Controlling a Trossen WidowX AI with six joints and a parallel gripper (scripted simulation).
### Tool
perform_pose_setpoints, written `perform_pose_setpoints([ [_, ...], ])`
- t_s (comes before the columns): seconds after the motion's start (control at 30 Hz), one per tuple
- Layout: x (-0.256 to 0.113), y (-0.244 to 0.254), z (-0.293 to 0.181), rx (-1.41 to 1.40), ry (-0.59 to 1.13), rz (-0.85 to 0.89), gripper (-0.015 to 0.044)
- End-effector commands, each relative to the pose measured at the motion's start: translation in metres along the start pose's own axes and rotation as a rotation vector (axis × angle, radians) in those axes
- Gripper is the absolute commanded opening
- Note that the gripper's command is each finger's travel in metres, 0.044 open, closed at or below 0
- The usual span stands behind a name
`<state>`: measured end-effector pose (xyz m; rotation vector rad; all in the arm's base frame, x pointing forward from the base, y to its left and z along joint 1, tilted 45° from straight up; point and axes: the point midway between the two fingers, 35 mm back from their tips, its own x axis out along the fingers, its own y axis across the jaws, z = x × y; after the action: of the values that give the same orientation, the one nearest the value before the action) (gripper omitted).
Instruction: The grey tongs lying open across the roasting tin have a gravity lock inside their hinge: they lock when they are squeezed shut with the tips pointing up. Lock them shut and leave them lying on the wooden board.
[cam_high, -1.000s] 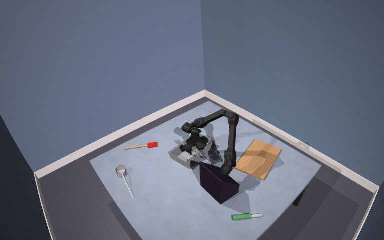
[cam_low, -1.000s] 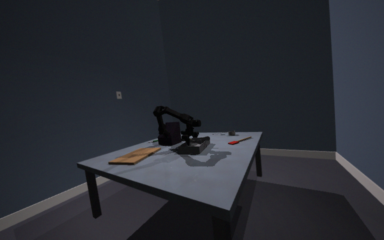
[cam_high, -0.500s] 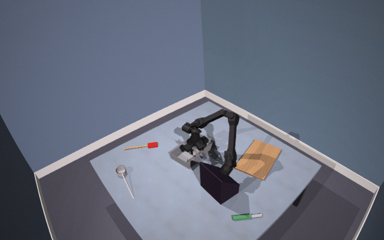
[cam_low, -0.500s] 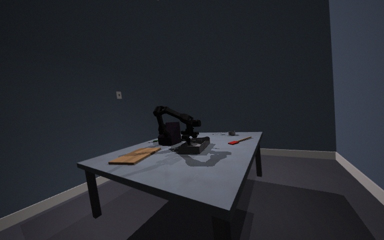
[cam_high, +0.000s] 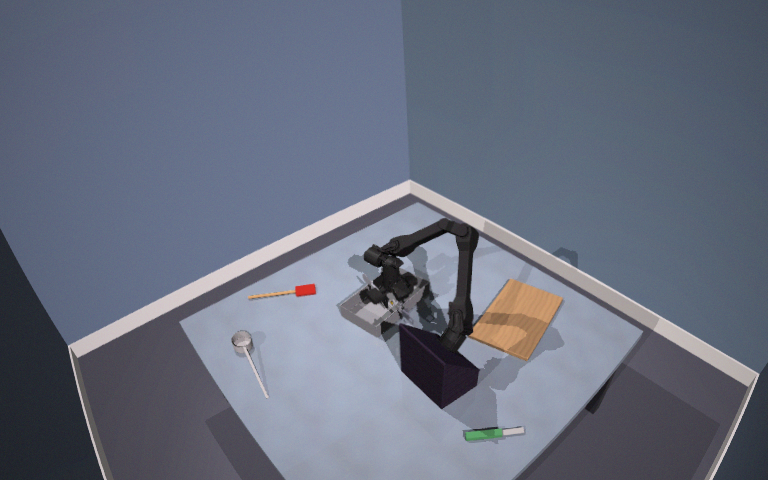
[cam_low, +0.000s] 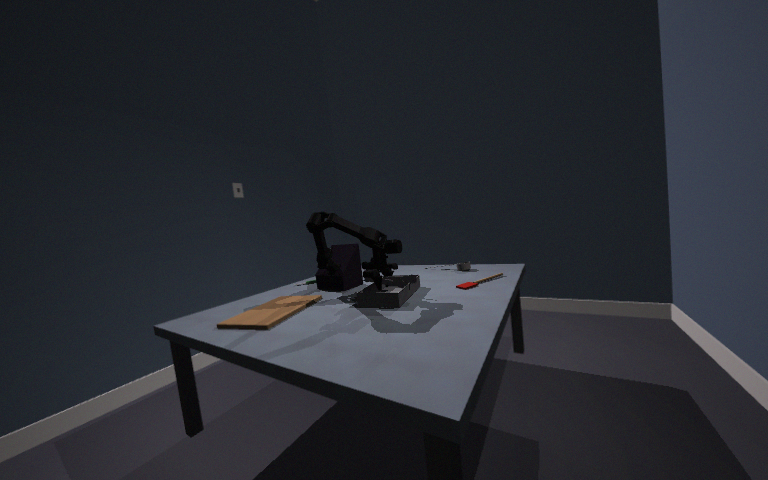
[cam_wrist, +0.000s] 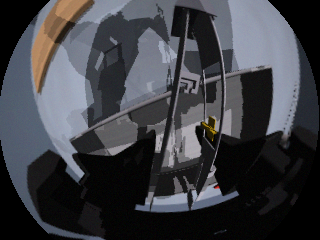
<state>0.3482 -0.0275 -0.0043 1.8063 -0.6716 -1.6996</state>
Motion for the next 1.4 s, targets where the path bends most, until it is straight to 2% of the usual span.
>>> perform_pose_setpoints([
  [0.0, -0.001, 0.000, -0.001, 0.001, 0.002, -0.001, 0.0220],
  [0.97, -0.001, 0.000, -0.001, 0.001, 0.002, -0.001, 0.0027],
  [1.13, -0.001, 0.000, -0.001, 0.001, 0.002, -0.001, -0.0105],
  [1.2, -0.009, -0.001, -0.002, 0.001, 0.003, -0.003, -0.0150],
  [1.37, -0.069, -0.005, -0.007, -0.003, 0.003, -0.009, -0.0150],
])
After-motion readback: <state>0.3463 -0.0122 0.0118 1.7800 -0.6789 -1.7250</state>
